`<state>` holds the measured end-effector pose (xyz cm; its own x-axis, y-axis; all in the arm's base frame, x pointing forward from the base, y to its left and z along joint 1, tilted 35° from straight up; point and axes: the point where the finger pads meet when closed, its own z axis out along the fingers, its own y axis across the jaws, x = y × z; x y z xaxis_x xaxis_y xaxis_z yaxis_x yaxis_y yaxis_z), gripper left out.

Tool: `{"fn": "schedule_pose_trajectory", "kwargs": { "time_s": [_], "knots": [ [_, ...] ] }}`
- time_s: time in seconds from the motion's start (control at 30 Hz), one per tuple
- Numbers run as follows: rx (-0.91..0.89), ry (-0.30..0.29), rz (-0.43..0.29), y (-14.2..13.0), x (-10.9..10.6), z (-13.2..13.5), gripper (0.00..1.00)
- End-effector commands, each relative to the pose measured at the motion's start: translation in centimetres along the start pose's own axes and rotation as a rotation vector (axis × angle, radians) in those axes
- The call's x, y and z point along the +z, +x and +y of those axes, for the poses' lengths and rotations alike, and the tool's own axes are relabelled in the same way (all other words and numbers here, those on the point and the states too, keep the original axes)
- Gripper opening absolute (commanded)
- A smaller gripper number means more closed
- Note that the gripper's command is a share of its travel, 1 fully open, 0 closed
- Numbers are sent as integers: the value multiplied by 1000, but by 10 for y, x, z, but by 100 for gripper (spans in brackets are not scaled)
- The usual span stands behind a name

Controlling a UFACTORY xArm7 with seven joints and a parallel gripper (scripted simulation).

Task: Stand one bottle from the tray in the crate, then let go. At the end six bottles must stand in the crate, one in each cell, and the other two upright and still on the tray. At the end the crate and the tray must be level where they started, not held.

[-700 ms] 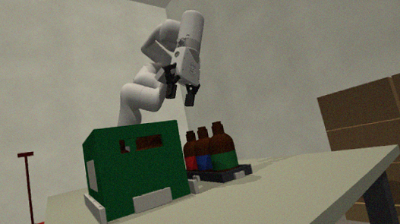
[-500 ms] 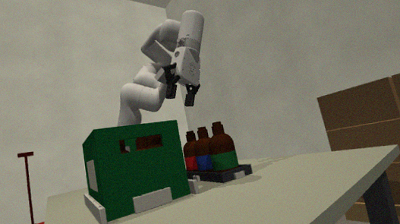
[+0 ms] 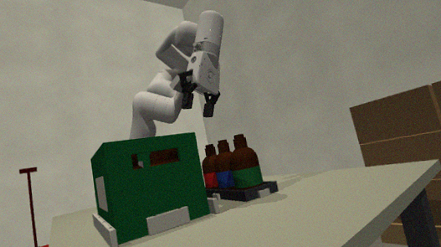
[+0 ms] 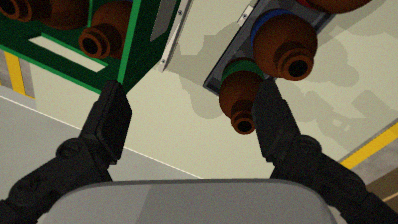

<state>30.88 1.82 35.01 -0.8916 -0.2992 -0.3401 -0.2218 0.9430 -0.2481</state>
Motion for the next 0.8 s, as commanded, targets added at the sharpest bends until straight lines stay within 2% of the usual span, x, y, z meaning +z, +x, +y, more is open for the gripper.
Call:
{"fn": "schedule_pose_trajectory", "kwargs": {
  "time_s": [0.0,0.33,0.4,0.43,0.77],
  "knots": [
    [163,-59,-13,8,10,-28,100],
    [430,-145,-35,27,27,-71,100],
    [430,-145,-35,27,27,-71,100],
    [508,-167,-42,34,32,-83,100],
    [767,-235,-67,61,48,-120,100]
  ]
}}
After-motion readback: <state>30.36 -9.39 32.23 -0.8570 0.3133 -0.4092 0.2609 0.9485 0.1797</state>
